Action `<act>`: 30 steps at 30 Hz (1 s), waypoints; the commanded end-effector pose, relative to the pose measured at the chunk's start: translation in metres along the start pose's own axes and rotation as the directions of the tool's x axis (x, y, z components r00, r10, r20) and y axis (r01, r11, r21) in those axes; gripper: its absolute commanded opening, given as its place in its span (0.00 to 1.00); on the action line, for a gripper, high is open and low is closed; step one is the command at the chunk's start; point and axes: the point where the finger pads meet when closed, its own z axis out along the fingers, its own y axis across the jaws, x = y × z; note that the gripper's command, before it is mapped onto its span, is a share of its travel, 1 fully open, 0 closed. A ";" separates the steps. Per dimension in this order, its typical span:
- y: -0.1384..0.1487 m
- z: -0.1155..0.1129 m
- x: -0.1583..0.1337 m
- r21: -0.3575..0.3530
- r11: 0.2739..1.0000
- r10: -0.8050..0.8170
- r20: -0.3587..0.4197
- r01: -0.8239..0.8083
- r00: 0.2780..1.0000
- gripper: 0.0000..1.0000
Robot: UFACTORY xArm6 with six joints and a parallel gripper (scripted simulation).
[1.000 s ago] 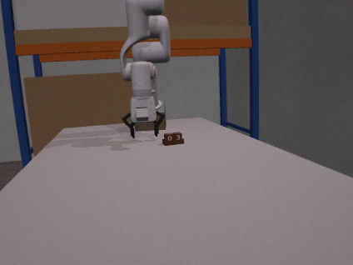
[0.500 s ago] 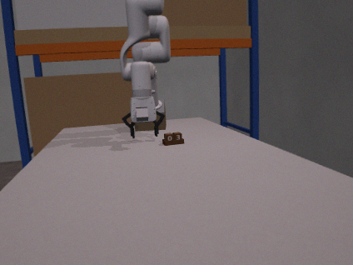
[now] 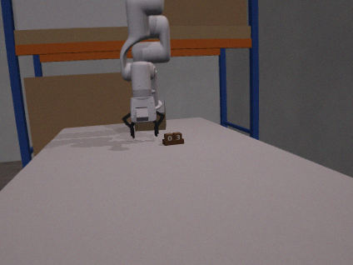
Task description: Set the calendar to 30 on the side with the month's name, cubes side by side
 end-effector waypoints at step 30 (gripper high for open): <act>0.000 -0.060 0.001 0.000 1.000 0.000 -0.002 0.000 1.000 1.00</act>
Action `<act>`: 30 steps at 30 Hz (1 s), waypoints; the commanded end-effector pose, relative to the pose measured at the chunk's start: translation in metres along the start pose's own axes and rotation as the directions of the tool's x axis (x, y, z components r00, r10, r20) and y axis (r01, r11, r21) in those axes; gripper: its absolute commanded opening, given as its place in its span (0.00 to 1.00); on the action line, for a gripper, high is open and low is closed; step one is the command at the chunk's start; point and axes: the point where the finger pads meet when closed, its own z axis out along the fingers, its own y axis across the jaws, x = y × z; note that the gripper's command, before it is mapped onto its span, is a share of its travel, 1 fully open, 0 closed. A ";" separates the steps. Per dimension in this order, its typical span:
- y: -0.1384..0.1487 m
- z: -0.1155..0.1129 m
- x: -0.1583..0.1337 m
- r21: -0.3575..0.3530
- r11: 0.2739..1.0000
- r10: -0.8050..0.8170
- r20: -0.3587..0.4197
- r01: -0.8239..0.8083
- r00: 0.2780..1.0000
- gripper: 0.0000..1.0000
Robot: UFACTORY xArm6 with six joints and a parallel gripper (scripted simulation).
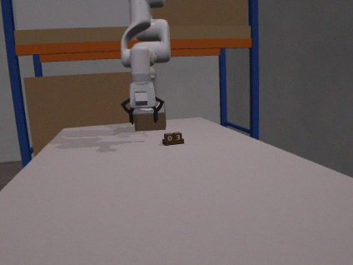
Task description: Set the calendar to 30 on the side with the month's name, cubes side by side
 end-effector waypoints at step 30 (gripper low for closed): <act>-0.047 -0.015 0.040 0.025 0.751 -0.660 0.001 0.660 0.751 1.00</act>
